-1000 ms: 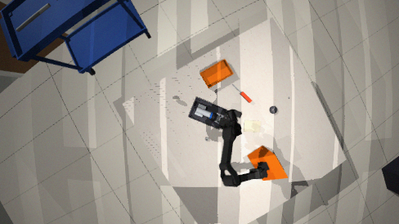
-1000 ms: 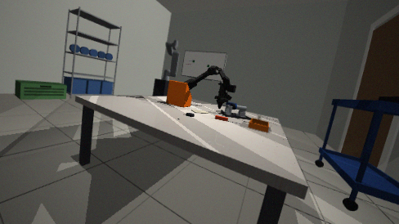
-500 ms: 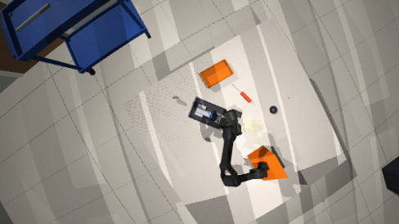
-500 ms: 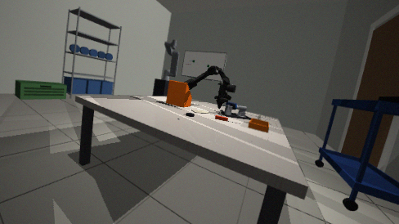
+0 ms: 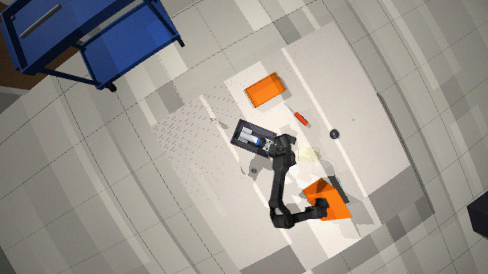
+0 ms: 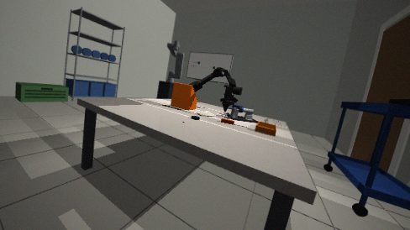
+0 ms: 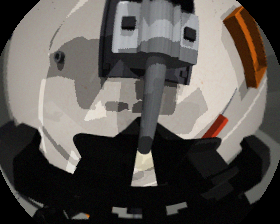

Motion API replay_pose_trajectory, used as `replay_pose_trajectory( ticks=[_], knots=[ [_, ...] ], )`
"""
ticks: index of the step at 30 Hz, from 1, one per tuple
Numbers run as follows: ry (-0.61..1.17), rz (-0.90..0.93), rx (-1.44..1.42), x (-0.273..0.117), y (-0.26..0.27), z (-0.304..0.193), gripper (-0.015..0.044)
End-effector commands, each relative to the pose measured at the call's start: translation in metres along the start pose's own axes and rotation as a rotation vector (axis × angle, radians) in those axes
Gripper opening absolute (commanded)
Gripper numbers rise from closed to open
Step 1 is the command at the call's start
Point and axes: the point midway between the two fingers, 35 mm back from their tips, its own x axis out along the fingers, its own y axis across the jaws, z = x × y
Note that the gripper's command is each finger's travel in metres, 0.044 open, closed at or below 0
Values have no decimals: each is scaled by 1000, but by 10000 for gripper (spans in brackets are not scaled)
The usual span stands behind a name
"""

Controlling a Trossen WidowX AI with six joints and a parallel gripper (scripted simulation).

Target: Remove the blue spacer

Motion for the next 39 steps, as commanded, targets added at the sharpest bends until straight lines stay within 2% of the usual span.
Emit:
replay_pose_trajectory(
  ticks=[1,39],
  knots=[
    [1,-2,0,0,-1,-1,0],
    [2,-2,0,0,-1,-5,0]
  ],
)
